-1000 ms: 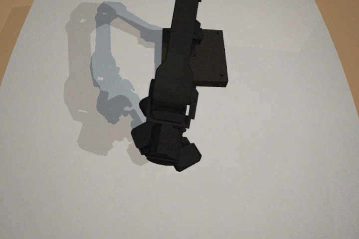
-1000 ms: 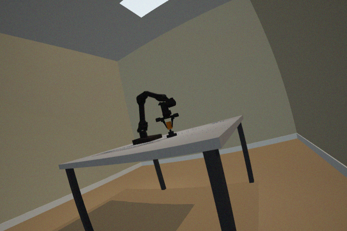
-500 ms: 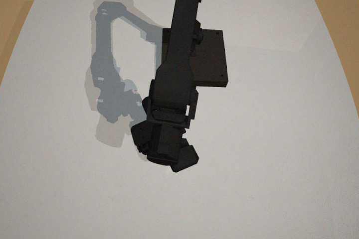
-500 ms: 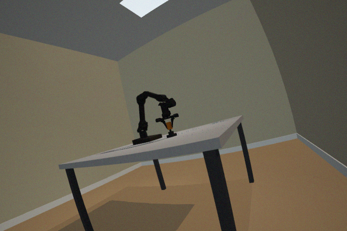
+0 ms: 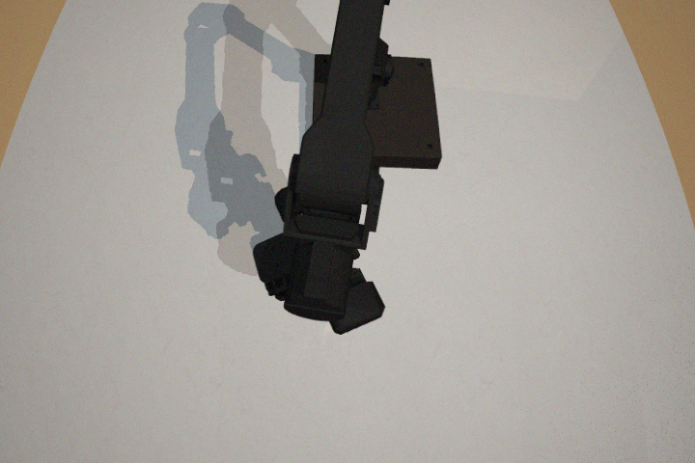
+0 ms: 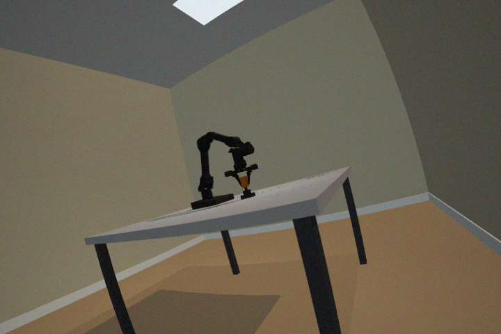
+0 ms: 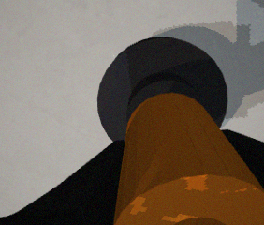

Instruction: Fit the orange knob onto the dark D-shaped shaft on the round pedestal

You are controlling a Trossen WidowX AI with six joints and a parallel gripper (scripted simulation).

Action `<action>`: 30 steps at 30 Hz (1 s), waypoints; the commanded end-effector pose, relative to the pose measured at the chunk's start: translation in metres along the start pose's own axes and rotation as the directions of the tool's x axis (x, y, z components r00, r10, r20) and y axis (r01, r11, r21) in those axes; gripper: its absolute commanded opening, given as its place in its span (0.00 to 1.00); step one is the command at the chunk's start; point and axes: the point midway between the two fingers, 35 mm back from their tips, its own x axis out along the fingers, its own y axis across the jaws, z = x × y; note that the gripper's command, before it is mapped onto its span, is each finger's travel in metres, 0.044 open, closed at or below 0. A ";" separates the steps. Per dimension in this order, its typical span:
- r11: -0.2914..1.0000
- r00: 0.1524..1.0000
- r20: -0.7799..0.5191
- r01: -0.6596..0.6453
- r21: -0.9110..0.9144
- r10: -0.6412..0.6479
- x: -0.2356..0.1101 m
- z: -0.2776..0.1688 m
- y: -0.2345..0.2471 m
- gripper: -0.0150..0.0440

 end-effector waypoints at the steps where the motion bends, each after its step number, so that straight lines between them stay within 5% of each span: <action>1: 1.000 1.000 0.001 -0.002 0.006 0.002 -0.004 0.000 0.001 0.25; 10: 0.977 1.000 0.001 -0.002 0.214 0.002 -0.003 0.001 0.001 0.25; 30: 0.977 1.000 0.001 -0.002 0.214 0.002 0.001 0.000 0.000 0.25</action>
